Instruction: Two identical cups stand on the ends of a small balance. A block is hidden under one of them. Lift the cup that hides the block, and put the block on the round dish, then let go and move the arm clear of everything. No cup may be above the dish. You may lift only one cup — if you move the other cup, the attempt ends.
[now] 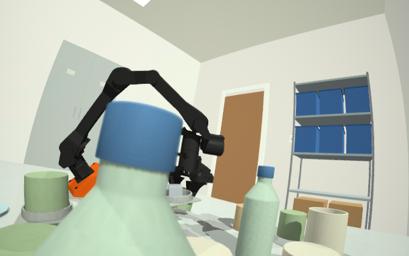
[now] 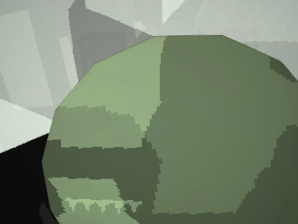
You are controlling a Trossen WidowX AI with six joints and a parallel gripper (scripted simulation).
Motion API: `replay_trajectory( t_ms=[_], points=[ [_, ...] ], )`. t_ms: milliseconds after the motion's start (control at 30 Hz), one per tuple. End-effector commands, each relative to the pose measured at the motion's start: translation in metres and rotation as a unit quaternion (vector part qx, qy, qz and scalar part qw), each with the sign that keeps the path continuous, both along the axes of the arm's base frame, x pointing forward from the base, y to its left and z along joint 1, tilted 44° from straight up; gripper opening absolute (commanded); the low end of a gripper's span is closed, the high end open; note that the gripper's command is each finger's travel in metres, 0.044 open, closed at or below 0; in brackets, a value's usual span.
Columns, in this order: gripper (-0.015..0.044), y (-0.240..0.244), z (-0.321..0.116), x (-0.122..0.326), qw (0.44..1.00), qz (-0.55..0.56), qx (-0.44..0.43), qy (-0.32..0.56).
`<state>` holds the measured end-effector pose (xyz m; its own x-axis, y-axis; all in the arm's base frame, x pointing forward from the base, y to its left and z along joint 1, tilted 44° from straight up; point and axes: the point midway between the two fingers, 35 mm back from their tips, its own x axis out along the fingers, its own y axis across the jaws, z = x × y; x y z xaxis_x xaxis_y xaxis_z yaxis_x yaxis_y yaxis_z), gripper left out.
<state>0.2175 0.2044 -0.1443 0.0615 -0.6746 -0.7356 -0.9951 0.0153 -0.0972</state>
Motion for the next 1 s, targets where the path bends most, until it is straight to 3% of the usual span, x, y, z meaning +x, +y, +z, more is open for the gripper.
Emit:
replay_trajectory(
  t_ms=[0,300,833,967],
  points=[
    [0.0000,-0.004,-0.003,0.000,1.000,0.002,-0.003,0.001],
    [0.0000,-0.015,-0.014,0.001,1.000,0.002,-0.003,0.001],
    [0.0420,-0.008,-0.008,0.002,1.000,0.000,0.002,-0.001],
    [0.0440,0.016,0.017,-0.001,1.000,0.002,-0.001,0.001]
  ],
)
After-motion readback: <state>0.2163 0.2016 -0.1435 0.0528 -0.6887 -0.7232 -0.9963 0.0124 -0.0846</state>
